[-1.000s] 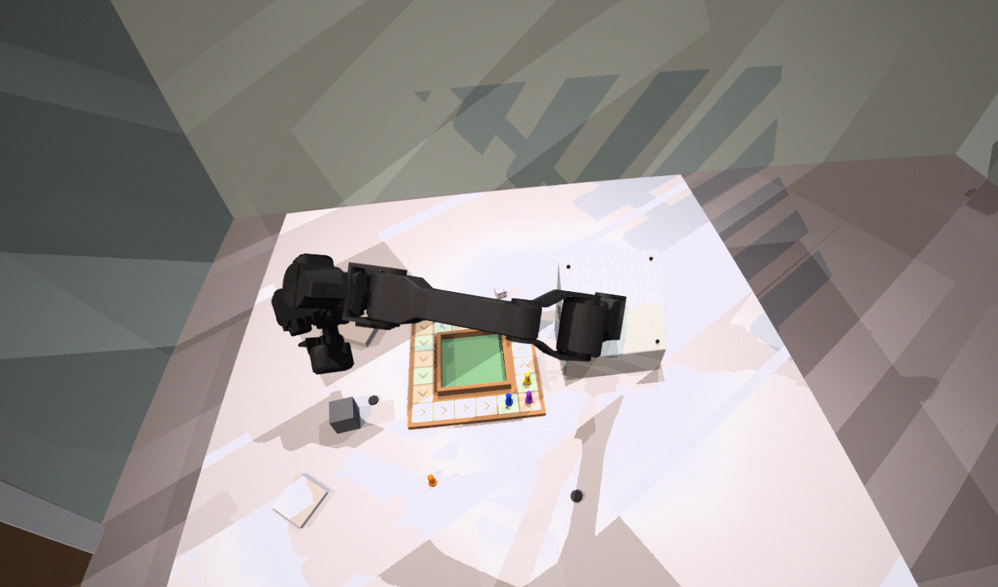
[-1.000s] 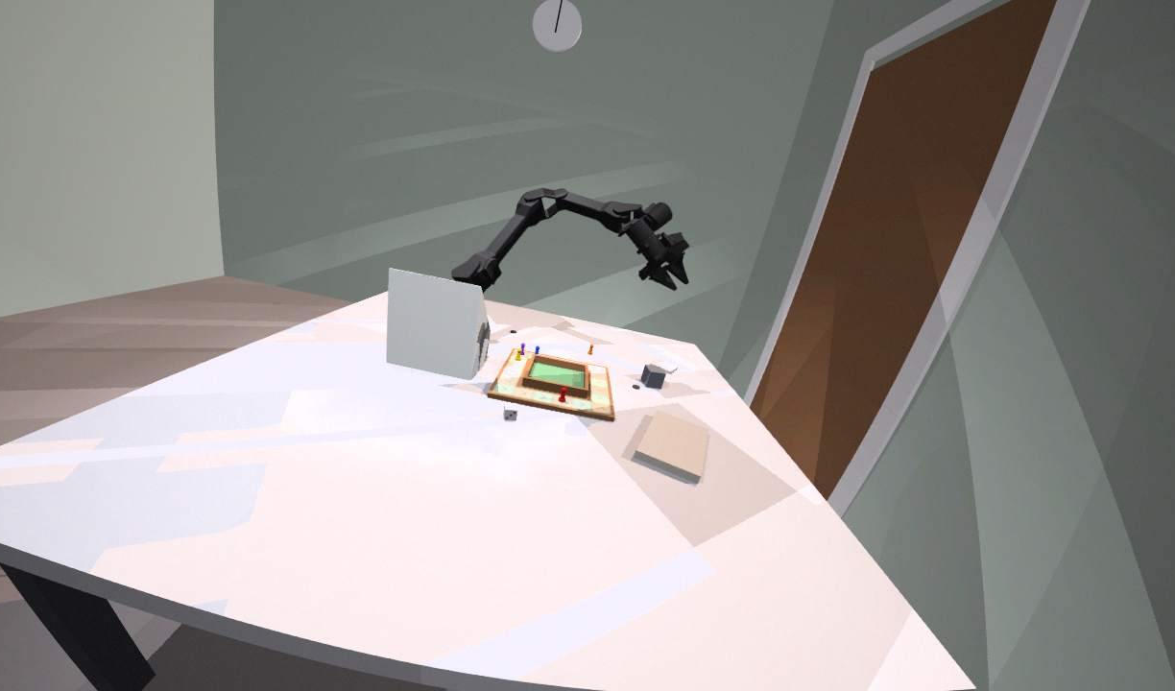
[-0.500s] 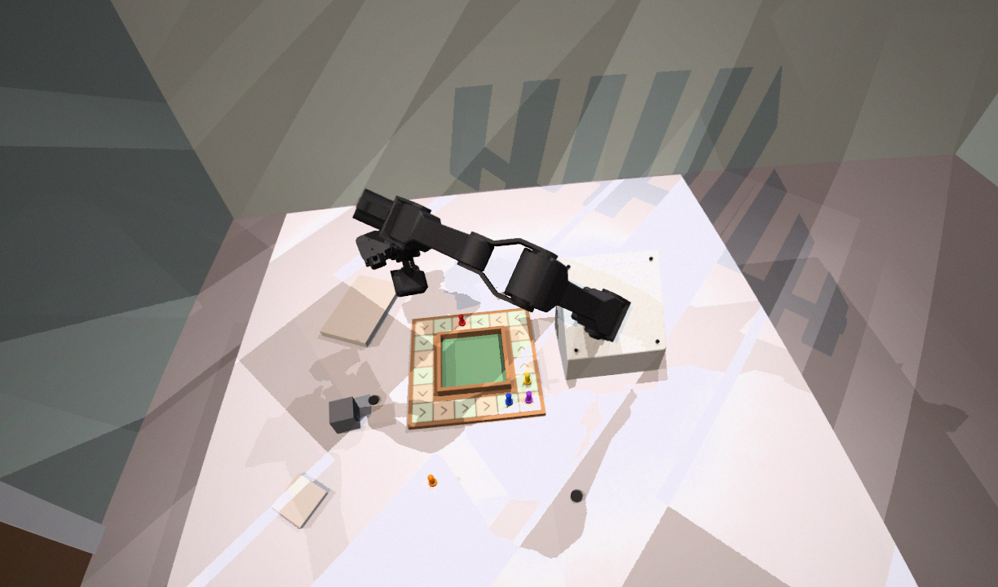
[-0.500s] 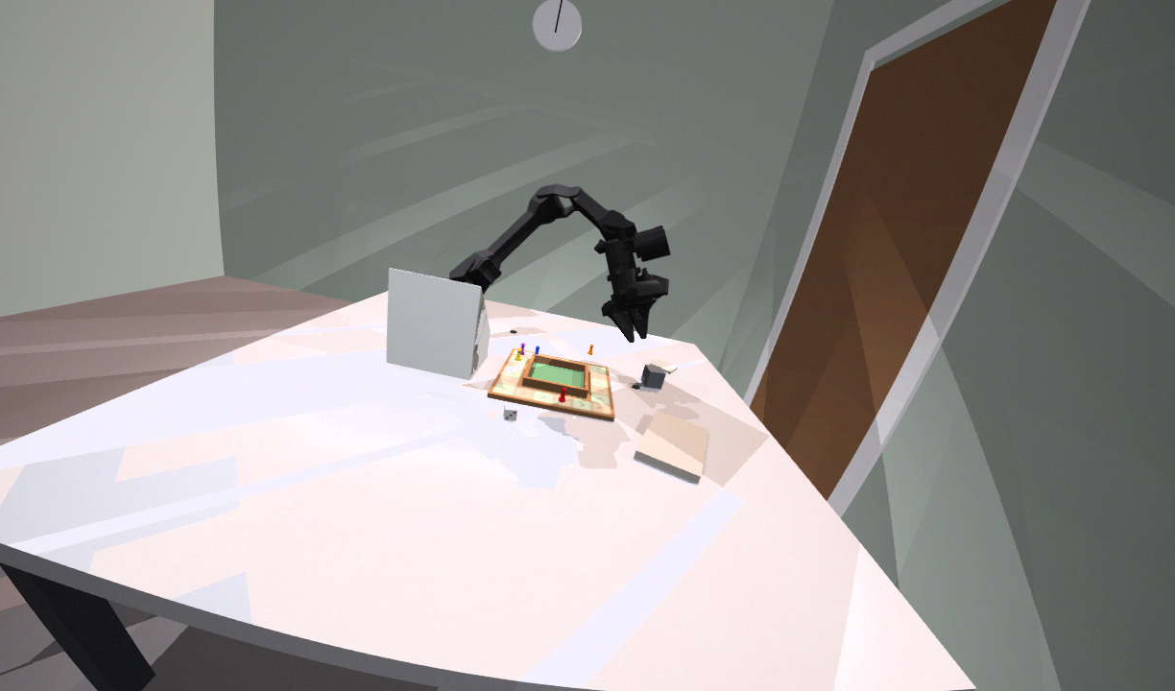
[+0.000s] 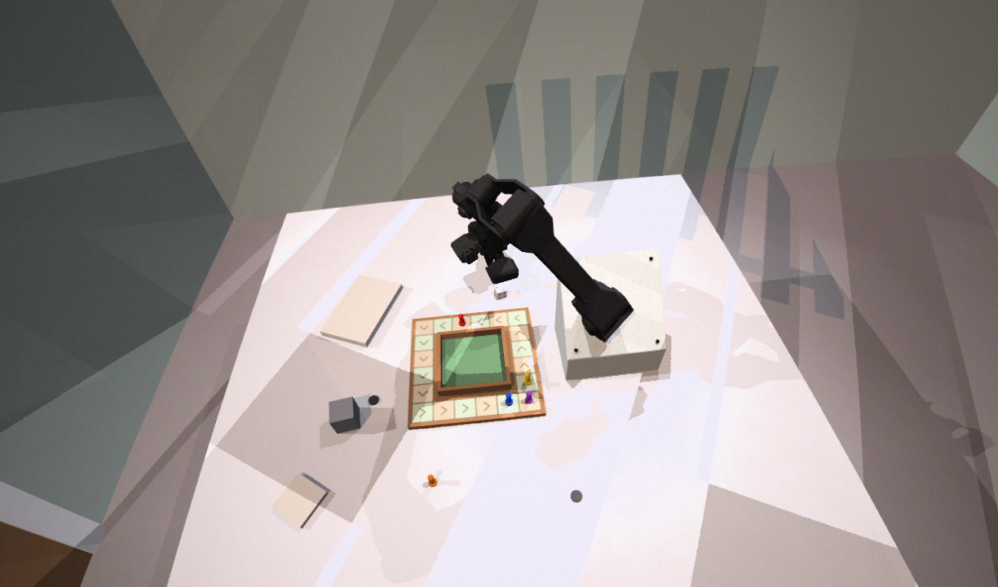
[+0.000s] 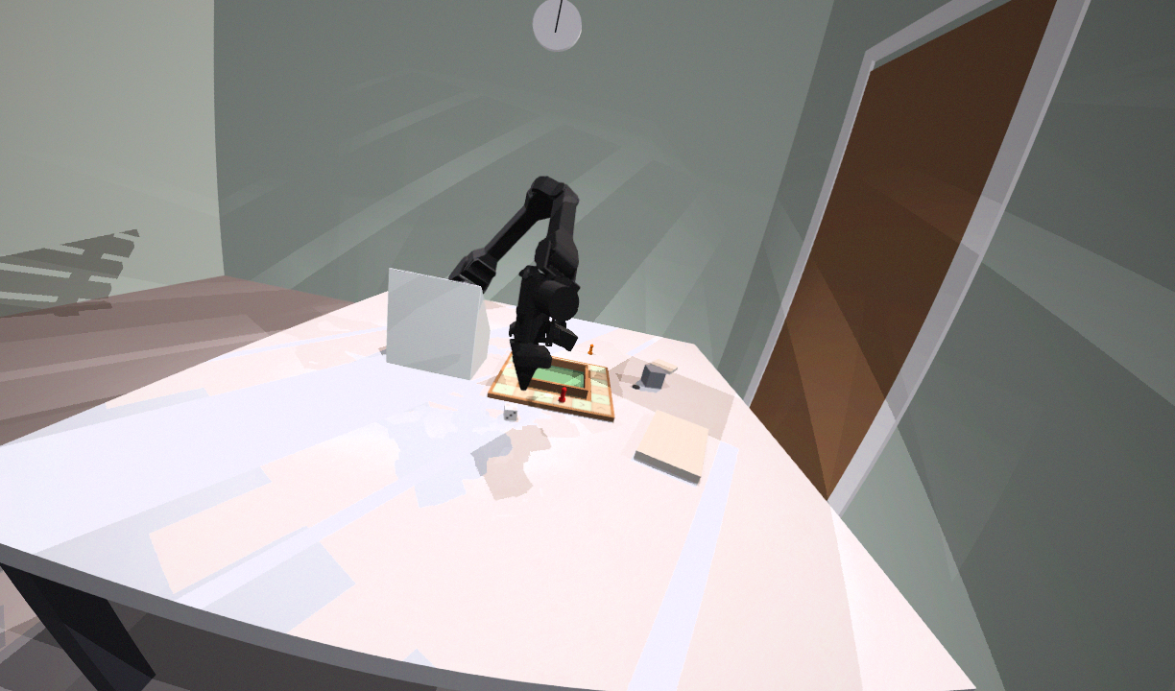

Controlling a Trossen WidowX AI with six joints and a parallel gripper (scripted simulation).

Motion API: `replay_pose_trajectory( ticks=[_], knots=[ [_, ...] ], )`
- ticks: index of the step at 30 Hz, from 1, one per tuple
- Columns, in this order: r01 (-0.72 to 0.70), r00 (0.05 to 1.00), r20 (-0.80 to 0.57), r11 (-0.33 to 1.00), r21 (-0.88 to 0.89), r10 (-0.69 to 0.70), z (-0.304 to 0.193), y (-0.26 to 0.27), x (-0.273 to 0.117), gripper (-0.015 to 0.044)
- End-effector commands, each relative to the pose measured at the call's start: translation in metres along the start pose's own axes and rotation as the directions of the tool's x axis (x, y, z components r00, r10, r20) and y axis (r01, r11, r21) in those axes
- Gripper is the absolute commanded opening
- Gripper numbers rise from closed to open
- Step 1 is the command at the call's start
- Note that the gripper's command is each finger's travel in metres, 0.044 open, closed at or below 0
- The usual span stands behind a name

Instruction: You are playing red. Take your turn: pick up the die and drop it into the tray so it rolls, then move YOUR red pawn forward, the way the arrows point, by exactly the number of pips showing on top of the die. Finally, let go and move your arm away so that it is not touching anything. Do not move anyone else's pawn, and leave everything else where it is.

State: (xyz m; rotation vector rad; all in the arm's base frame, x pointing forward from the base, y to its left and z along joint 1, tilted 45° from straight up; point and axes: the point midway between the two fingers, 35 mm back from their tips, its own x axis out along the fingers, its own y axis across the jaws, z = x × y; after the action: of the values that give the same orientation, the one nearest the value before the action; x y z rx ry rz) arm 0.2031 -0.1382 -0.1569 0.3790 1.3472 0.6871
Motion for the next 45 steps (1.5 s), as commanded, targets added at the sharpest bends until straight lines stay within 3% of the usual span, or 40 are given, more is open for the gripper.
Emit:
replay_pose_trajectory(
  ticks=[1, 40, 45],
  knots=[
    [-0.057, 0.998, -0.012, 0.998, -0.013, 0.057, -0.014, 0.008, 0.010, 0.0275],
    [-0.059, 0.998, -0.010, 0.998, -0.013, 0.059, -0.014, 0.009, 0.074, 0.0275],
    [-0.059, 0.998, -0.010, 0.998, -0.013, 0.059, -0.014, 0.009, 0.074, 0.0144]
  ],
)
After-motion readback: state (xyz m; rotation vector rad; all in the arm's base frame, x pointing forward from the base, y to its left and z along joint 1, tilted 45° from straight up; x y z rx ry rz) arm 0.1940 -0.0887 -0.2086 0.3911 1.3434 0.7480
